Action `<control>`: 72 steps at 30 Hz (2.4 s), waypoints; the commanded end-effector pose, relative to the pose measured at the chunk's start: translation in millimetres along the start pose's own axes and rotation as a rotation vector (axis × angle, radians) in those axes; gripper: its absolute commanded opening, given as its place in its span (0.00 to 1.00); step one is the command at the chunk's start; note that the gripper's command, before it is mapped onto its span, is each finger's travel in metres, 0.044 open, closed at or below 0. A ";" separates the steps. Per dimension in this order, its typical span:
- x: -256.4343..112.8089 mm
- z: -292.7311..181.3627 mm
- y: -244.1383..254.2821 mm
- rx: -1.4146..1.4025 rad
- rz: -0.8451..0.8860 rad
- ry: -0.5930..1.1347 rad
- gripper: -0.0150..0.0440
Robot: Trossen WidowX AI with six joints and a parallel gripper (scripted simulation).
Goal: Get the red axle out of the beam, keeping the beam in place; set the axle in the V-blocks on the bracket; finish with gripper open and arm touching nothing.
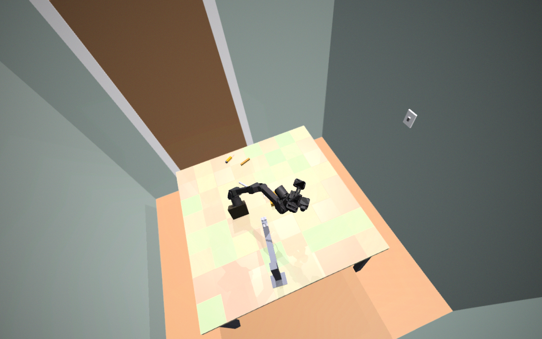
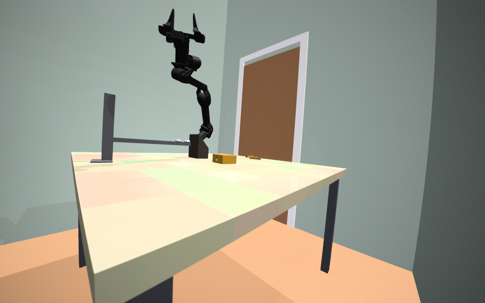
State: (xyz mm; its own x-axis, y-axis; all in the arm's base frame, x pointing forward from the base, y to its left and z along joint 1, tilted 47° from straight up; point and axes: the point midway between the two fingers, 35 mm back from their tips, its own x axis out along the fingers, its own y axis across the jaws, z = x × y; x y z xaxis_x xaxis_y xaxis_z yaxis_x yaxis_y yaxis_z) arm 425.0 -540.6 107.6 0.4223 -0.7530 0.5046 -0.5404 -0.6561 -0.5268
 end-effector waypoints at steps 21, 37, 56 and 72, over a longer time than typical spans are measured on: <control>-34.5 97.0 -136.0 0.322 0.025 -0.673 1.00; -232.4 111.0 -272.7 0.628 0.345 -1.493 1.00; -509.2 -57.1 -316.5 0.611 1.251 -2.190 1.00; -595.9 -151.9 -299.8 0.437 1.753 -2.256 1.00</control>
State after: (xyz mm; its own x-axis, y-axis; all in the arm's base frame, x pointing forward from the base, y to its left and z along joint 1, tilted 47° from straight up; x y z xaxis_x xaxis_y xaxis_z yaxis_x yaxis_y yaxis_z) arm 228.9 107.6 72.1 -0.0652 0.7261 -0.6845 -0.9417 0.1821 0.2829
